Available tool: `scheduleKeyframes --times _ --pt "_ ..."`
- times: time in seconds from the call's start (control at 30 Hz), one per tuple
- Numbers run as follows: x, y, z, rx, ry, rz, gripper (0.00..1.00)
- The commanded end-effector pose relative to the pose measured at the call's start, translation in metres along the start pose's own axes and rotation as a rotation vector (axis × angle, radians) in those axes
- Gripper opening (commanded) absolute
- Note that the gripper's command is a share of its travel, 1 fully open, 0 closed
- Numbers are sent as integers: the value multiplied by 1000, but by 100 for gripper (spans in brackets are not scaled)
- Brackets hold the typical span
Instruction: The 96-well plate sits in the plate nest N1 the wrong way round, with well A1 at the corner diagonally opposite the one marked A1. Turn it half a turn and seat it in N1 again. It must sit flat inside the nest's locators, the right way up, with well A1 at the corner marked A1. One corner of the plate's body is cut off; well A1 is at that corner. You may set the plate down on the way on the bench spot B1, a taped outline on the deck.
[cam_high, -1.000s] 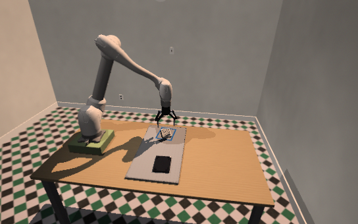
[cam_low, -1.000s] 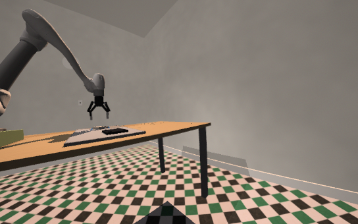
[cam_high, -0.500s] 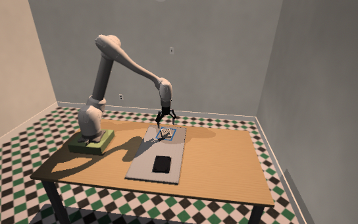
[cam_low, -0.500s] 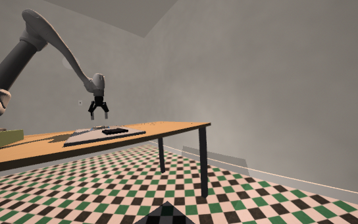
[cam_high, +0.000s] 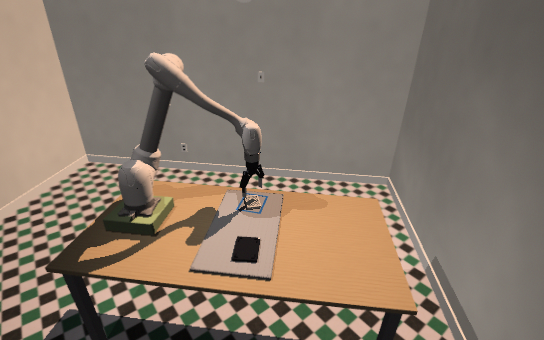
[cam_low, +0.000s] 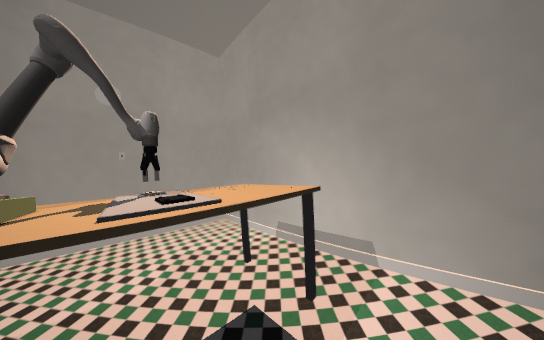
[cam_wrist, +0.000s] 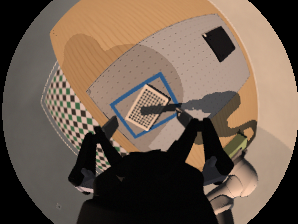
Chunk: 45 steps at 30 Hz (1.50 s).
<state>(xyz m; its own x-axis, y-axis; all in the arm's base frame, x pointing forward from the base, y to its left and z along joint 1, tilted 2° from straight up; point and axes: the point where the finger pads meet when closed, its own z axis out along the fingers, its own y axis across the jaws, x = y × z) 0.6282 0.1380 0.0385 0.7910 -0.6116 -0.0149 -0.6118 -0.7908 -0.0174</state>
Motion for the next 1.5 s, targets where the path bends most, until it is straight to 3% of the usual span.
scheduleKeyframes --times 0.0,0.83,1.03,1.47 --pt "0 0 0 6 -6 -106 100" --pt "0 0 0 9 -4 -872 100" --pt "0 0 0 9 -4 -910 100" --pt "0 0 0 10 -2 -1343 100"
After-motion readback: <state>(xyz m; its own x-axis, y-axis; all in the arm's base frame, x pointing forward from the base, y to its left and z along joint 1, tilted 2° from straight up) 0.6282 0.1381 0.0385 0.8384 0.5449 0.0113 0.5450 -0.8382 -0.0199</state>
